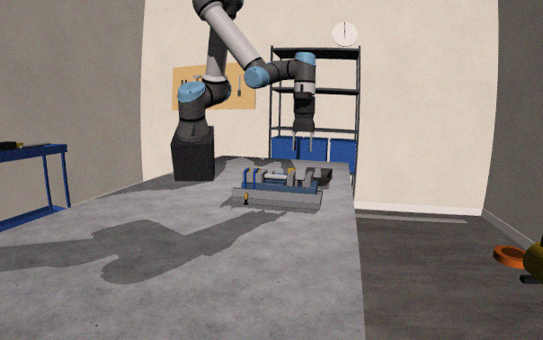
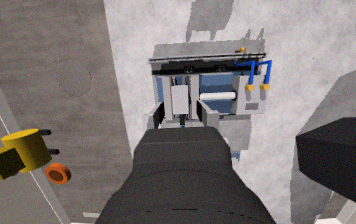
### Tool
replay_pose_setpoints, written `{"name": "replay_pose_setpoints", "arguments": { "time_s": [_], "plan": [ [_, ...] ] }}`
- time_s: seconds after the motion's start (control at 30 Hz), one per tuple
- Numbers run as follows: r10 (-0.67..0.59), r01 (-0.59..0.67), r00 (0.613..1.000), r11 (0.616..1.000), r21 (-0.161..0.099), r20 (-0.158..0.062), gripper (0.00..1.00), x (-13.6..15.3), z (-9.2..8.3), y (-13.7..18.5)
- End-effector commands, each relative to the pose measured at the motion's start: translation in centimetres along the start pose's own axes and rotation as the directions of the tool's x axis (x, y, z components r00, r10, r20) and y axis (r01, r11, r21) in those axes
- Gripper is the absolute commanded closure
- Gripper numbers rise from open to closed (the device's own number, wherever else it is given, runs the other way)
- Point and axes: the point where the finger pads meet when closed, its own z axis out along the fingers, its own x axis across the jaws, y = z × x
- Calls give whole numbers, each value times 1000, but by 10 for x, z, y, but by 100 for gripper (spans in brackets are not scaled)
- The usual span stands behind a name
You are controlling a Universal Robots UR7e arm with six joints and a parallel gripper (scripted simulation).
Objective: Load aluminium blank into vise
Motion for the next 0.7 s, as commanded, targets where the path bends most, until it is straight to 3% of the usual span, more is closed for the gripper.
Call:
{"name": "replay_pose_setpoints", "arguments": {
  "time_s": [0.0,0.13,0.17,0.67],
  "plan": [
    [0,0,1000,1000,0,1,0,0,-5,0],
    [0,0,1000,1000,0,1,0,0,-6,0],
    [0,0,1000,1000,0,1,100,0,-6,0],
    [0,0,1000,1000,0,1,100,0,-6,0]
  ]
}}
